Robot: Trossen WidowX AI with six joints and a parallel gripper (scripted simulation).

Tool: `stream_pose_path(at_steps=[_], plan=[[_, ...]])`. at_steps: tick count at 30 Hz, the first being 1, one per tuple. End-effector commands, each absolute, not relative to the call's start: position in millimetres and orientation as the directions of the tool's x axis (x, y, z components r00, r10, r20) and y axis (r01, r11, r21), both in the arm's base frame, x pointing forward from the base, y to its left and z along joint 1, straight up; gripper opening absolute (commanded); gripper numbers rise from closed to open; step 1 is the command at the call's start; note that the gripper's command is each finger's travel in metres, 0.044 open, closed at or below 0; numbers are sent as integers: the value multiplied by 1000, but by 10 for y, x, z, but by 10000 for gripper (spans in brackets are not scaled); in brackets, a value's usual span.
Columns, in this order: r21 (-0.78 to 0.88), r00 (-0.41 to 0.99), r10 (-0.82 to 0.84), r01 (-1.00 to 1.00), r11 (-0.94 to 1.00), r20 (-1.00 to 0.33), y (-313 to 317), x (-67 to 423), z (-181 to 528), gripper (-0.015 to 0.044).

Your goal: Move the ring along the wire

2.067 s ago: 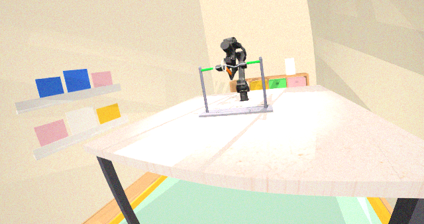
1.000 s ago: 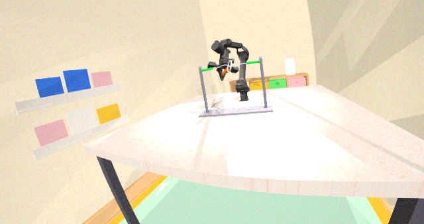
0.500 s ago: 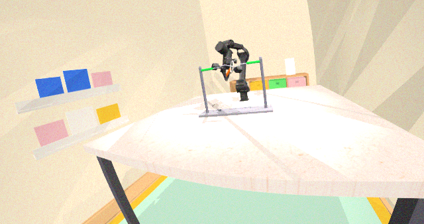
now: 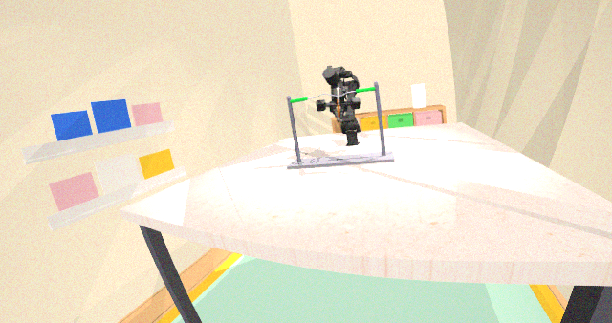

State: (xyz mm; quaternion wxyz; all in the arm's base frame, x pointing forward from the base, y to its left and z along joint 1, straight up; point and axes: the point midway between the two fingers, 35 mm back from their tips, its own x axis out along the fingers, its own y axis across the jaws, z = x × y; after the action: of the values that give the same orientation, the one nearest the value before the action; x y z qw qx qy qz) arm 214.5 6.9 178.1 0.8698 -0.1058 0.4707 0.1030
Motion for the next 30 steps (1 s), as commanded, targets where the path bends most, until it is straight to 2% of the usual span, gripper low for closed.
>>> stream_pose_path(at_steps=[1, 12, 30], plan=[[-37, 587, 112, -235, 971, -802, 198, 2163, 1699, -150], [69, 743, 119, -98, 993, -659, 519, 2336, 1518, -150], [224, 883, 40, 75, 972, -468, 1016, 2581, 1469, -150]])
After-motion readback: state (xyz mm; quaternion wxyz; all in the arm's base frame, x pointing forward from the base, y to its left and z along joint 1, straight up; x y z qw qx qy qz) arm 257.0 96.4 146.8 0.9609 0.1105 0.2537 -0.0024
